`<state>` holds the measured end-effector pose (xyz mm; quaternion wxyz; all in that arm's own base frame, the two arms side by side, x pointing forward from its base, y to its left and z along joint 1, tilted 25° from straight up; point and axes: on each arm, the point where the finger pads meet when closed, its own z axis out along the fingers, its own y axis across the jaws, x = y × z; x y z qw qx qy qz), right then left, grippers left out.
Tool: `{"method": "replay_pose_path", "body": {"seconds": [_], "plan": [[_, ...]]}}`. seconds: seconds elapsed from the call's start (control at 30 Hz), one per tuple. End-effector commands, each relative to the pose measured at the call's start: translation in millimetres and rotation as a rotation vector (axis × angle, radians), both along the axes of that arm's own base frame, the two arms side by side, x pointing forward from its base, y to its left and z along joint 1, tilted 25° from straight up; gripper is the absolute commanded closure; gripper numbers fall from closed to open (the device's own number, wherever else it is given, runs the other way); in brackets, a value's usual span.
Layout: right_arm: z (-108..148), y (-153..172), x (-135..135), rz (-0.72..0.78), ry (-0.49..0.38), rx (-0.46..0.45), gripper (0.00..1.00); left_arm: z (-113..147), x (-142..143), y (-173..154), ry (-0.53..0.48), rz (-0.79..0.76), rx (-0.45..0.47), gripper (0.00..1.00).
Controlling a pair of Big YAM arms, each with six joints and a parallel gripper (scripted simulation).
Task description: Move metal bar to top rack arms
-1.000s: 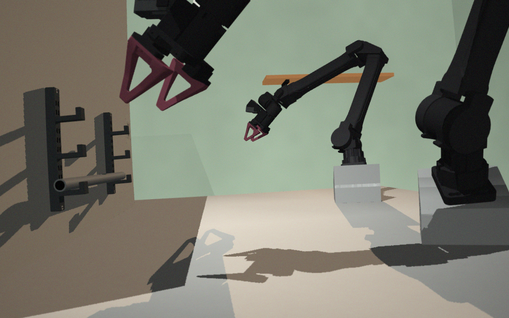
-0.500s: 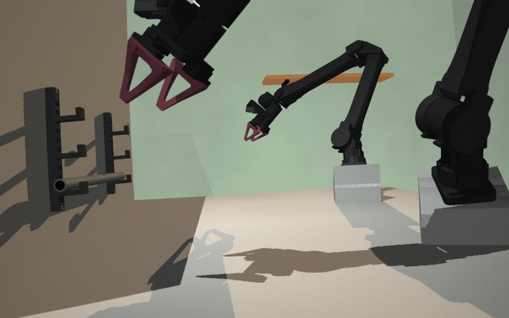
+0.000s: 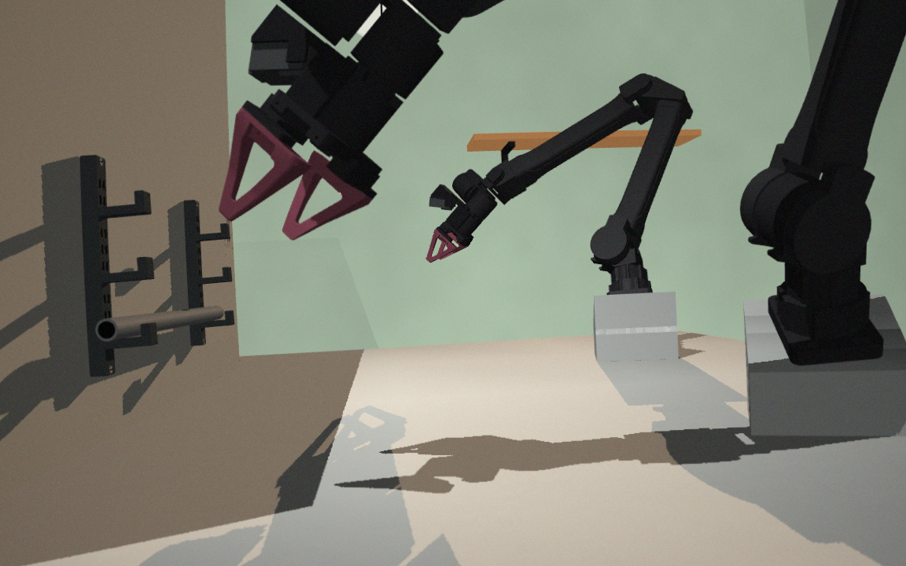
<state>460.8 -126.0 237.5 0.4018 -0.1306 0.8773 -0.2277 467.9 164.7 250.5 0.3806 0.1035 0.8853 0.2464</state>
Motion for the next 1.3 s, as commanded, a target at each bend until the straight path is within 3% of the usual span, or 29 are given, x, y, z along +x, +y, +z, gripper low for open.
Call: {"method": "replay_pose_path", "body": {"seconds": [0.0, 1.27], "plan": [[3.3, 19.5, 11.1, 0.056, -0.042, -0.051, 0.00, 12.0, 16.1, -13.5, -0.042, -0.049, 0.060, 0.00], [-99.6, 168.7, 47.0, 0.374, -0.167, -0.433, 0.00, -41.5, 79.5, -60.5, -0.086, -0.156, 0.480, 0.00]]}}
